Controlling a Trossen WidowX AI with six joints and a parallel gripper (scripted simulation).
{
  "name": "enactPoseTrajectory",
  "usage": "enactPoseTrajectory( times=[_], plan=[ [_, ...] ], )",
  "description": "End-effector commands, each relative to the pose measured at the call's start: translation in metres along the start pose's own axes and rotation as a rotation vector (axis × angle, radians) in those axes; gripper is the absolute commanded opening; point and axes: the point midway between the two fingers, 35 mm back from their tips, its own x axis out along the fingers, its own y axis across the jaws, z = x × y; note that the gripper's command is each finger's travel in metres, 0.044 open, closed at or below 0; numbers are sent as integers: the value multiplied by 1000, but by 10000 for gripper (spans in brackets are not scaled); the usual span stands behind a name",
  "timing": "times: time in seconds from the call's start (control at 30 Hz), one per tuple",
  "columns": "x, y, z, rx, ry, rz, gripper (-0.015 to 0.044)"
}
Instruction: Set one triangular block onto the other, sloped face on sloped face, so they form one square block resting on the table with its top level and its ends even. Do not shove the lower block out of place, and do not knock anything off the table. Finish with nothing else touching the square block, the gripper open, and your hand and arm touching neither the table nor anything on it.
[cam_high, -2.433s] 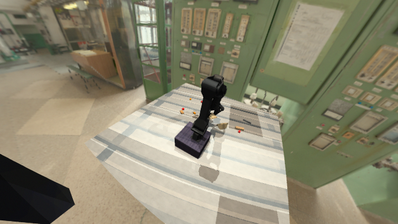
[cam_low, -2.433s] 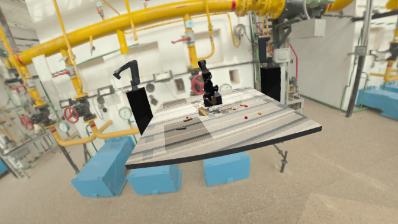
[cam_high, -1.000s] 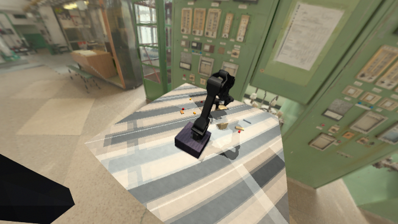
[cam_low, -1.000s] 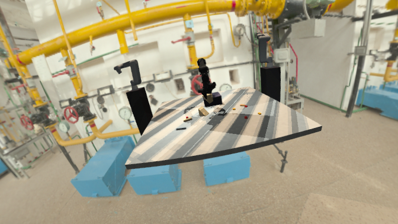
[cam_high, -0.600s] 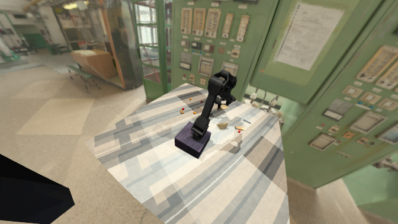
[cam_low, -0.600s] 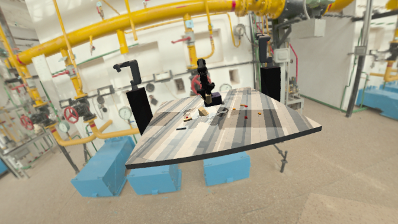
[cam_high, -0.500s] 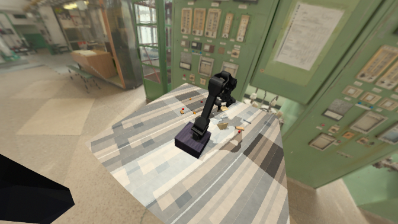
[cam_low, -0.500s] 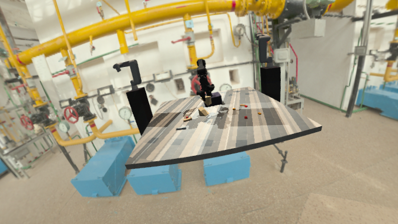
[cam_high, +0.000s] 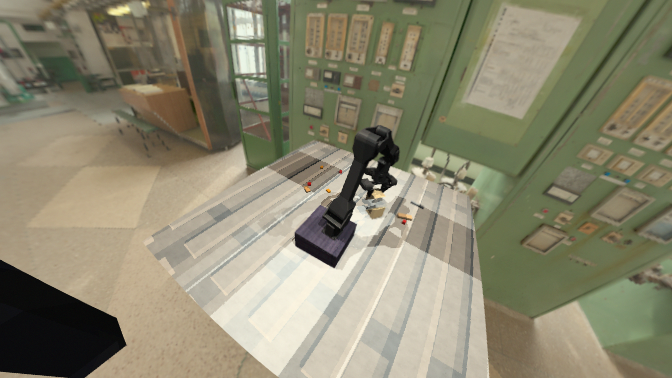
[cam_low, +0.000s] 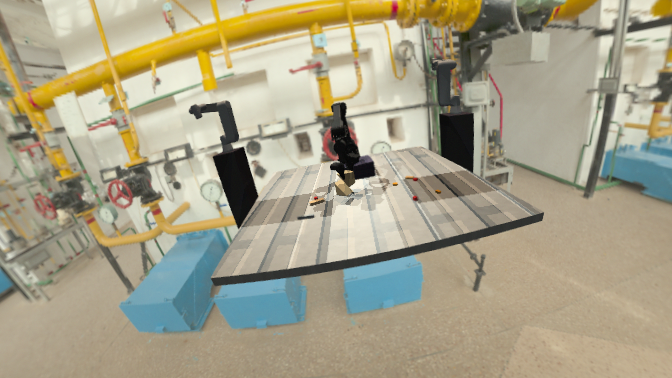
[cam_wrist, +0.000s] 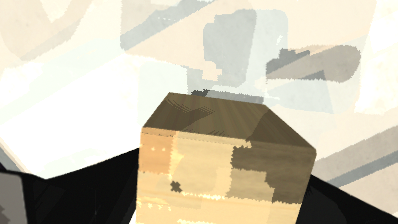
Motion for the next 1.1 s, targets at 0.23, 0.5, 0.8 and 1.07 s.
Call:
enactPoseTrajectory(
  times=[0.23,0.5,0.8,1.07],
  plan=[
    [31,-1,-11,-3,2,1,0],
    [30,-2,-10,-2,-1,-11,0],
    [30,-2,-10,-2,-1,-11,0],
    [29,-2,-11,-4,0,-15,0]
  ],
)
